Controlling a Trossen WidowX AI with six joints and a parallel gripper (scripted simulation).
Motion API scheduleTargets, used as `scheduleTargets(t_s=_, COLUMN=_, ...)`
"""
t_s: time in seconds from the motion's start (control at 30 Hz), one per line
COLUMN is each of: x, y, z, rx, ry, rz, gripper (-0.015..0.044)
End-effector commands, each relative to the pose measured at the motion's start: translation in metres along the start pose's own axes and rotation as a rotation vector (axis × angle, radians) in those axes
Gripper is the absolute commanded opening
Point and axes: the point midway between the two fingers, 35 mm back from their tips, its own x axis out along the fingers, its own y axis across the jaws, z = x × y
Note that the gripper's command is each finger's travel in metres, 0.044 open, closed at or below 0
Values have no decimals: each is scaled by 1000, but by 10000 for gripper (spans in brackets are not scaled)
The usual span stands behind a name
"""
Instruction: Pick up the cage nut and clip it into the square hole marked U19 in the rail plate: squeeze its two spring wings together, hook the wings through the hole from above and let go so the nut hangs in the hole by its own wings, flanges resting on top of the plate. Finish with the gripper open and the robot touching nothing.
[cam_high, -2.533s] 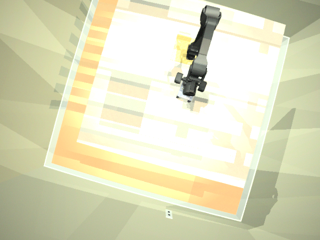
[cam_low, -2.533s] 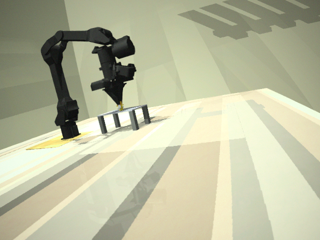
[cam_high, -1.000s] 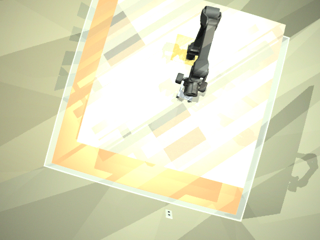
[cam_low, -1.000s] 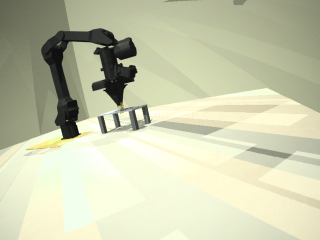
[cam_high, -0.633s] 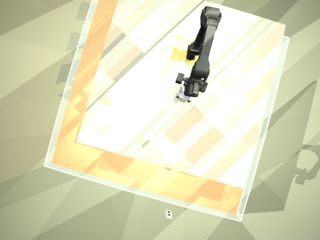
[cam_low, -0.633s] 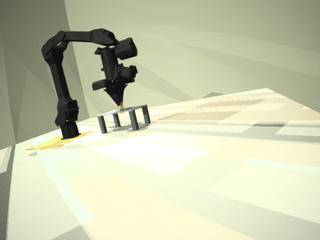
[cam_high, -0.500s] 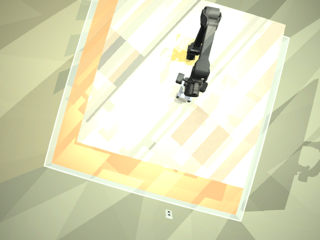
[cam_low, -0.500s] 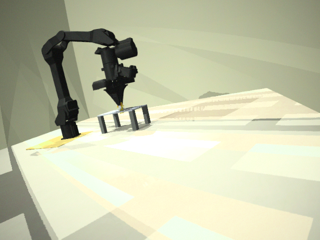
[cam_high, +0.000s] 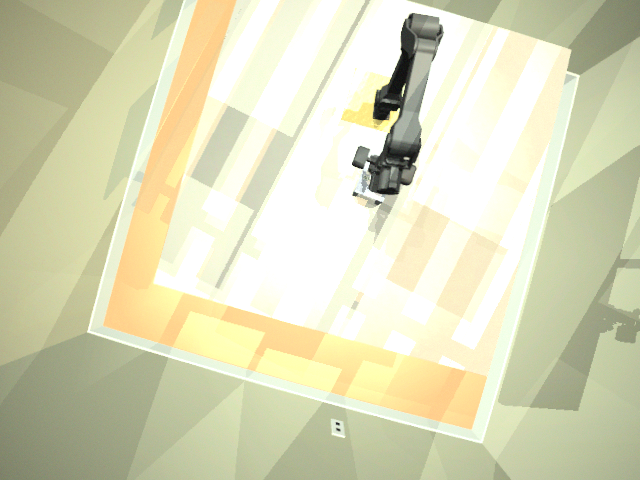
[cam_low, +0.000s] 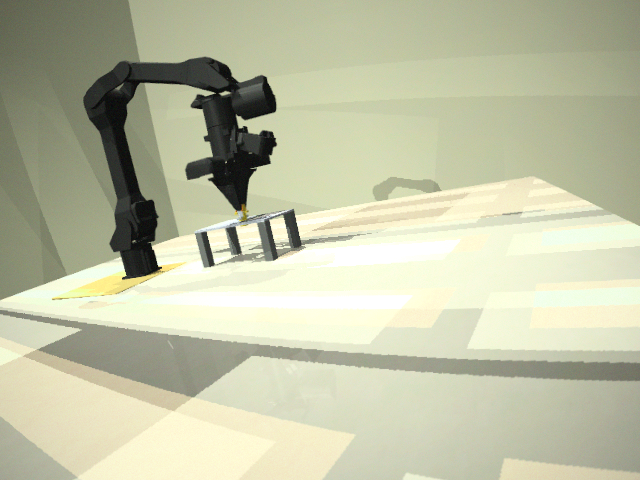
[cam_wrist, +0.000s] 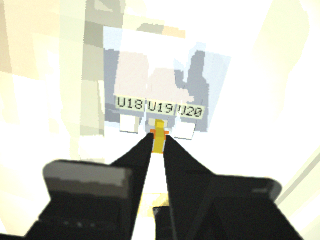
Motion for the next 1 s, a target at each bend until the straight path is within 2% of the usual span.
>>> scheduleTargets(t_s=0.0, x=-1, y=0, z=1, rx=3, ry=-4, rz=-7, gripper=23)
scheduleTargets(t_s=0.97, x=-1, y=2, z=1, rx=3, ry=-4, rz=39, gripper=23)
